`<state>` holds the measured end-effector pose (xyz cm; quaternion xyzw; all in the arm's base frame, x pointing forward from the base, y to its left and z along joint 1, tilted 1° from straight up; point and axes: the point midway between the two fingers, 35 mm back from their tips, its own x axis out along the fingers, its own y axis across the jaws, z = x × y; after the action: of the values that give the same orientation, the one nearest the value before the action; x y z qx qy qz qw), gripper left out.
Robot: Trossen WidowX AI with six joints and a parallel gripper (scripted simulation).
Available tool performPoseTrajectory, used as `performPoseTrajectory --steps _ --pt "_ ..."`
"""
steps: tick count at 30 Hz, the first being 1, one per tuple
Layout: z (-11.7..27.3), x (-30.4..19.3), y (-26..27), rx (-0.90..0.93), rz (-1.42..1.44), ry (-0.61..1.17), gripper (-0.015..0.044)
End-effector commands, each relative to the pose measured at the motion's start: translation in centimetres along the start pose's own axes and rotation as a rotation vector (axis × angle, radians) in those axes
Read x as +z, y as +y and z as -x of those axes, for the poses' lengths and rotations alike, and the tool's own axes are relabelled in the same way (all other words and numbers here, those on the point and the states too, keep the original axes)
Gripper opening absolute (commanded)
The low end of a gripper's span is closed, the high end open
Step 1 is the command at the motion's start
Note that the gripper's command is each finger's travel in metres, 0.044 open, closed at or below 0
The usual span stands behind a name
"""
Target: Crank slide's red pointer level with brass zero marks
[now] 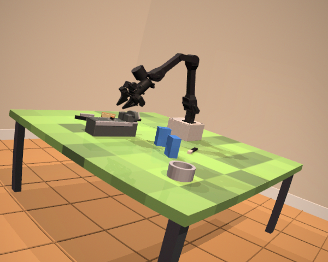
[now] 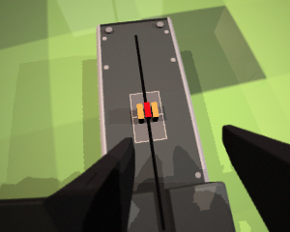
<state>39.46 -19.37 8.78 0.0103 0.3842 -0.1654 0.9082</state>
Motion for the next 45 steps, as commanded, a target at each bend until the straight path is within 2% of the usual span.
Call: performPoseTrajectory --steps 1,5,6,23,41,45 --pt "0.00 0.00 -0.02 -0.001 0.000 0.000 0.0341" --pt "0.00 0.00 -0.02 -0.001 0.000 0.000 0.0440" --pt "0.00 0.00 -0.02 -0.001 0.000 0.000 0.0440" --pt "0.00 0.00 -0.02 -0.001 0.000 0.000 0.0000" --pt "0.00 0.00 -0.01 0.000 0.000 0.000 0.0000" --pt "0.00 0.00 -0.01 0.000 0.000 0.000 0.0105"
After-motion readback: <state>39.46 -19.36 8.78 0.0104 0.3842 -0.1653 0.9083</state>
